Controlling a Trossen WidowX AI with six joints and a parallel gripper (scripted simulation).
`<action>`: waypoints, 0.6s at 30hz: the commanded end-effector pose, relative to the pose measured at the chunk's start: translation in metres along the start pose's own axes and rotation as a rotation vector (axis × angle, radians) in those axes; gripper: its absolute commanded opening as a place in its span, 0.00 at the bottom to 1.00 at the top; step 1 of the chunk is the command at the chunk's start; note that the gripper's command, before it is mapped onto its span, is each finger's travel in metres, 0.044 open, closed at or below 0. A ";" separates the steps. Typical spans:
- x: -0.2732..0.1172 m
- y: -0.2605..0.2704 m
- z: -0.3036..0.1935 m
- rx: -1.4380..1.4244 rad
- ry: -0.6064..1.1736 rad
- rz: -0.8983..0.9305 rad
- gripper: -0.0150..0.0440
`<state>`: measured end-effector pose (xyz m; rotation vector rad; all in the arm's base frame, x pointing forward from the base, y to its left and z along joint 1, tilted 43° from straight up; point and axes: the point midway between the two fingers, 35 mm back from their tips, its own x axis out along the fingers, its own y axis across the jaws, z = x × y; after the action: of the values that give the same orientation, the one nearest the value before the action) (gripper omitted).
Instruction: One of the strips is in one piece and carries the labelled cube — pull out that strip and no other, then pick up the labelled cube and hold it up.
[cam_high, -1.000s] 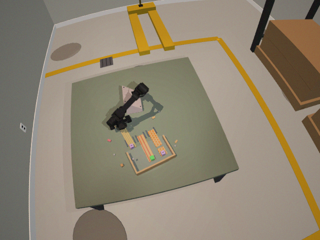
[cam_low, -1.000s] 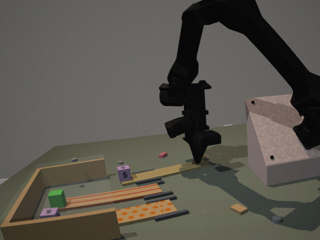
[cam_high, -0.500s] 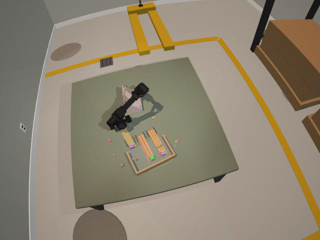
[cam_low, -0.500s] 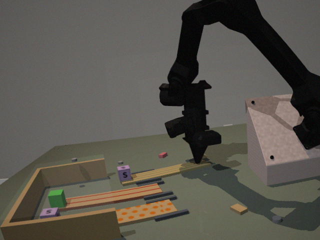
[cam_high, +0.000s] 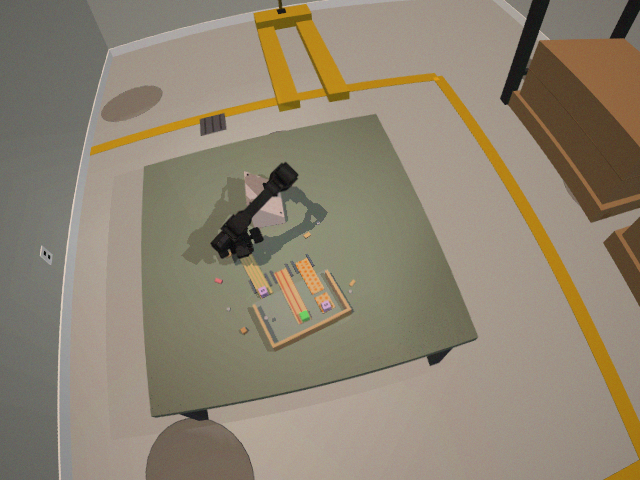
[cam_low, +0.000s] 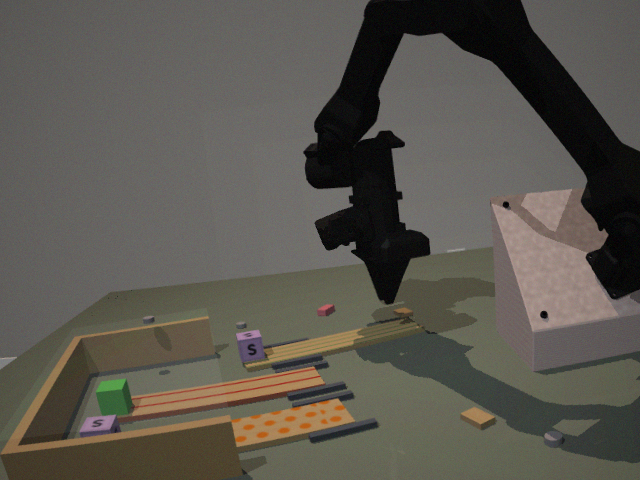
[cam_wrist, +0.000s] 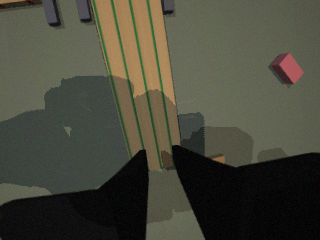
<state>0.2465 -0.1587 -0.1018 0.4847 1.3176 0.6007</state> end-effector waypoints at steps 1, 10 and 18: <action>-0.002 0.000 0.017 -0.007 -0.007 -0.001 0.57; -0.006 0.003 0.047 -0.008 -0.008 -0.001 0.97; -0.010 0.005 0.076 -0.009 -0.009 -0.001 1.00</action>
<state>0.3079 -0.1606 -0.0798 0.4728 1.3111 0.6044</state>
